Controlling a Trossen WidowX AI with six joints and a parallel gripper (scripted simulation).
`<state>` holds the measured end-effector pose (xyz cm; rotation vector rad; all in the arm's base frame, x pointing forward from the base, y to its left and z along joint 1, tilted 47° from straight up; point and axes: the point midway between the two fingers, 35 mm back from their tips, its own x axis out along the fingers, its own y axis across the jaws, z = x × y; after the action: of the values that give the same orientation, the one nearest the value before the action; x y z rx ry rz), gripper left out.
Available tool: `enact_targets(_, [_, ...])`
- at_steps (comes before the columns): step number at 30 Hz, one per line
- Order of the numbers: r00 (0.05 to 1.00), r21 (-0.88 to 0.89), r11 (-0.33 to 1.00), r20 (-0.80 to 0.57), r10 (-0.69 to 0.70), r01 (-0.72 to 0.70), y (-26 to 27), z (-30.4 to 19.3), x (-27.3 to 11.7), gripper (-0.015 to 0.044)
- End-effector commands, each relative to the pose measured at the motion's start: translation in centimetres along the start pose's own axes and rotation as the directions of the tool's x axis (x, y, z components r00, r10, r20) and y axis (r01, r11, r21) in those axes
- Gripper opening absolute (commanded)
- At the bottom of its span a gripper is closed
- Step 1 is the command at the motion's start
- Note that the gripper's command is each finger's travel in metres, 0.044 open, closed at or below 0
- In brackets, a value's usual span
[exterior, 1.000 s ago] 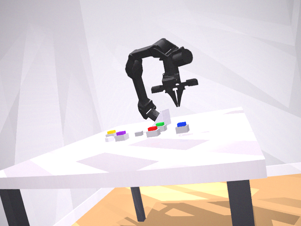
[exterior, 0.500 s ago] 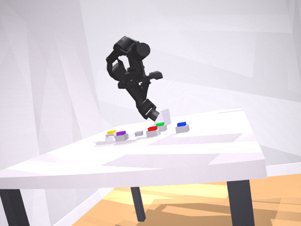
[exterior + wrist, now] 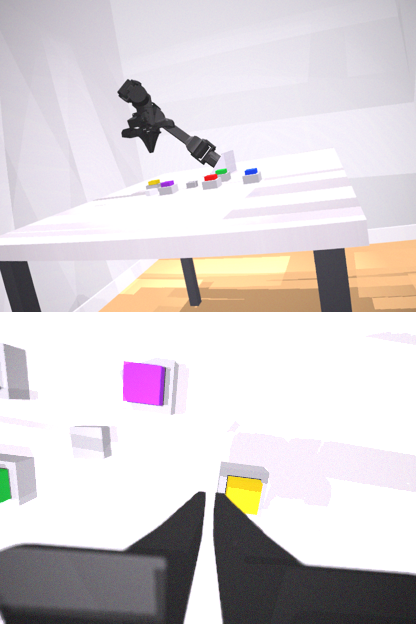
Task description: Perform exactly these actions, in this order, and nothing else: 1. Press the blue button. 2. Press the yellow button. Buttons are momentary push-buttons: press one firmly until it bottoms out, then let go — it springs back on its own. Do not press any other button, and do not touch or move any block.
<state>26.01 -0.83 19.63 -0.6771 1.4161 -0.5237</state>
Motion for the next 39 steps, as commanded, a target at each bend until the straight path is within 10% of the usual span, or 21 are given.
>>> enact_targets(1, [1.0,-0.012,1.0,0.007,-0.029,0.029,-3.1,-3.6,0.7,0.002])
enact_targets(39, [0.991,0.026,0.999,-0.13,-0.036,0.04,-3.7,-4.6,10.1,0.002])
